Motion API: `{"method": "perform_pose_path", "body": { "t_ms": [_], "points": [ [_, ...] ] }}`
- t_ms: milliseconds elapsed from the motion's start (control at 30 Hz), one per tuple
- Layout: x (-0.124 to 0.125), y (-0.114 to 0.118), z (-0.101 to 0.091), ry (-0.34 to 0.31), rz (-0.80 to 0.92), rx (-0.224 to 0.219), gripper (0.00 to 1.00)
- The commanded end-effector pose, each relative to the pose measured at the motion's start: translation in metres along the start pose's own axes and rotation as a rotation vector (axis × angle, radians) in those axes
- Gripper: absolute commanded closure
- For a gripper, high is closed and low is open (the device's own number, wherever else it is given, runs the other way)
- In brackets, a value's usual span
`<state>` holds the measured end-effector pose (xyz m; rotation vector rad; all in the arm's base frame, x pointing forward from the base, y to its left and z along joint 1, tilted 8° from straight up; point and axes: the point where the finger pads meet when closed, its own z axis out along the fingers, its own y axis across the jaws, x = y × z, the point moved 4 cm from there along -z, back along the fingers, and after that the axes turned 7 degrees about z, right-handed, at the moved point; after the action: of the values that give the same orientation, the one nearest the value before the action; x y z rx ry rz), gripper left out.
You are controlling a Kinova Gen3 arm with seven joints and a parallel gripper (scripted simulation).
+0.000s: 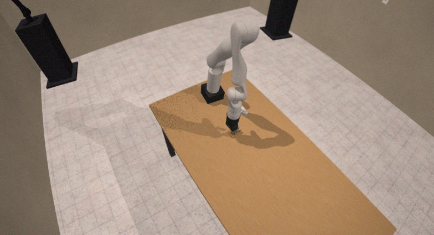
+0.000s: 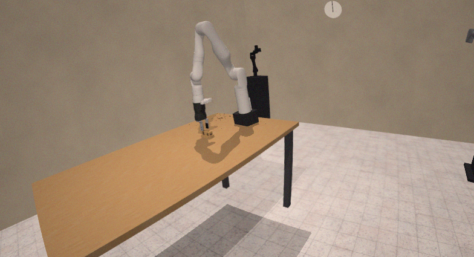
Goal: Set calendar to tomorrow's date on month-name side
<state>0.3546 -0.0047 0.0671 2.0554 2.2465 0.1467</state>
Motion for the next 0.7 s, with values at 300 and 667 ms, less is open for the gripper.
{"method": "perform_pose_path", "body": {
  "t_ms": [300,667],
  "points": [
    [-0.001,0.001,0.002,-0.003,0.0,-0.006,0.1],
    [-0.001,0.002,0.019,-0.005,-0.001,-0.008,0.1]
  ]
}}
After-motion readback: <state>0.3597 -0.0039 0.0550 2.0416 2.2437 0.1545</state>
